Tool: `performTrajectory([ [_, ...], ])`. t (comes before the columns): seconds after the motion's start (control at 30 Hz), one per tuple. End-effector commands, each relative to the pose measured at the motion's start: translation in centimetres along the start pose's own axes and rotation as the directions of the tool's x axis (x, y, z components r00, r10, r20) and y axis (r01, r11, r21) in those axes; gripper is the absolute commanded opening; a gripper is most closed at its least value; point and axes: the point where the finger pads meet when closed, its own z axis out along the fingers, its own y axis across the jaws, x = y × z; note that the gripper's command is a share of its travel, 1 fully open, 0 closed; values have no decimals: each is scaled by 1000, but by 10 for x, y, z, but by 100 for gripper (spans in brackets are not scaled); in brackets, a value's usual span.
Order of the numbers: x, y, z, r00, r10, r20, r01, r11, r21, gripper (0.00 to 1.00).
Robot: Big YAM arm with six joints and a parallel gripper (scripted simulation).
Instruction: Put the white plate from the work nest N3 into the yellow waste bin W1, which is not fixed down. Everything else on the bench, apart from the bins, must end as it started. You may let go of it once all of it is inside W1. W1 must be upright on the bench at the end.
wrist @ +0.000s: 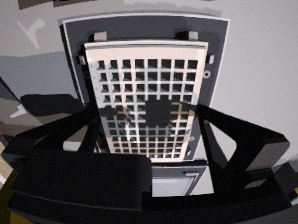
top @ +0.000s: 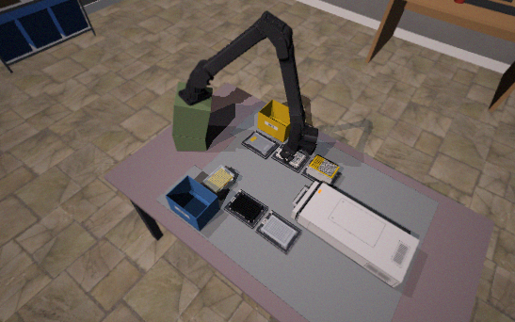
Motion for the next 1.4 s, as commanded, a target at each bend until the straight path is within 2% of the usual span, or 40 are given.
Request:
performTrajectory([
  [0.0,-3,11,-1,1000,-11,11,12,1000,-7,100],
  [0.37,-3,11,-1,1000,-11,11,12,1000,-7,100],
  [1.33,-7,6,-4,1000,-4,16,5,1000,-7,86],
  [1.37,-7,6,-4,1000,-4,16,5,1000,-7,0],
])
